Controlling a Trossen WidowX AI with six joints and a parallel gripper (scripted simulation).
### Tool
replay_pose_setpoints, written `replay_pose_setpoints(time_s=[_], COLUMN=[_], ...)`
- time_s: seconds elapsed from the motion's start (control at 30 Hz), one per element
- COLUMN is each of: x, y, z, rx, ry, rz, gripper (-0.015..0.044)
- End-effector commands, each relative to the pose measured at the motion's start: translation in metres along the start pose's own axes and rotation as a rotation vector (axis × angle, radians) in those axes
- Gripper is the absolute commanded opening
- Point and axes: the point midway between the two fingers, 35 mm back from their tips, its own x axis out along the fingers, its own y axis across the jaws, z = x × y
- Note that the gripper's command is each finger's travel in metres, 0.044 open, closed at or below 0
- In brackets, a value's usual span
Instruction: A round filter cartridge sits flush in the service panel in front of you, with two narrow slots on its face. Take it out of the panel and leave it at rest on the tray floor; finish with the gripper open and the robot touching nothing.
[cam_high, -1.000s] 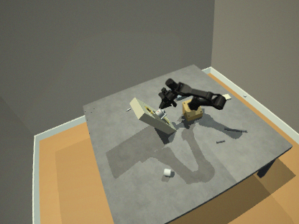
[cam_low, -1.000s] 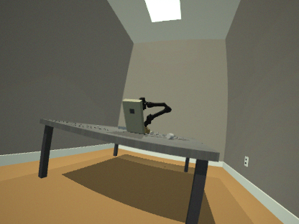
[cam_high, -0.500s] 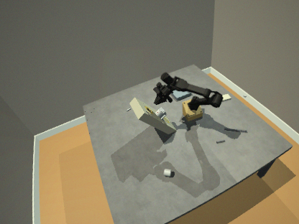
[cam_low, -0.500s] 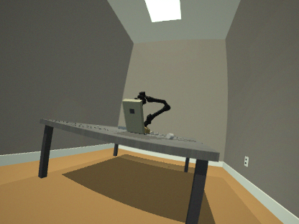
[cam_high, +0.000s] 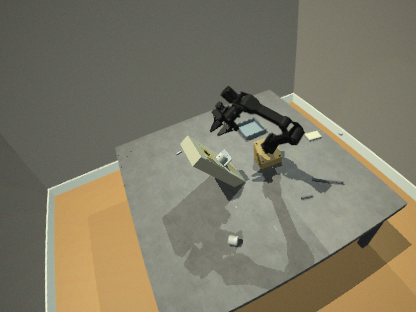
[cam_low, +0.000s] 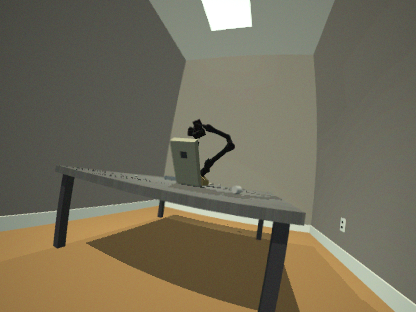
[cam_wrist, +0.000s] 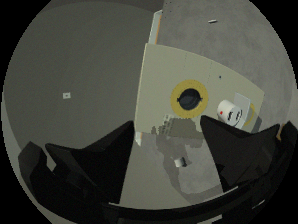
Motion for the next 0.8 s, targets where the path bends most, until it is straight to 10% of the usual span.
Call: replay_pose_setpoints(time_s=[0.0, 0.43, 0.77], x=[0.009, 0.038, 0.038], y=[-0.018, -0.109, -0.113], z=[-0.002, -0.03, -0.032], rx=[-0.198, -1.25, -1.304], ry=[0.021, 0.344, 0.372], rz=[-0.067, -0.273, -0.275], gripper=[0.0305, 0.0305, 0.0305])
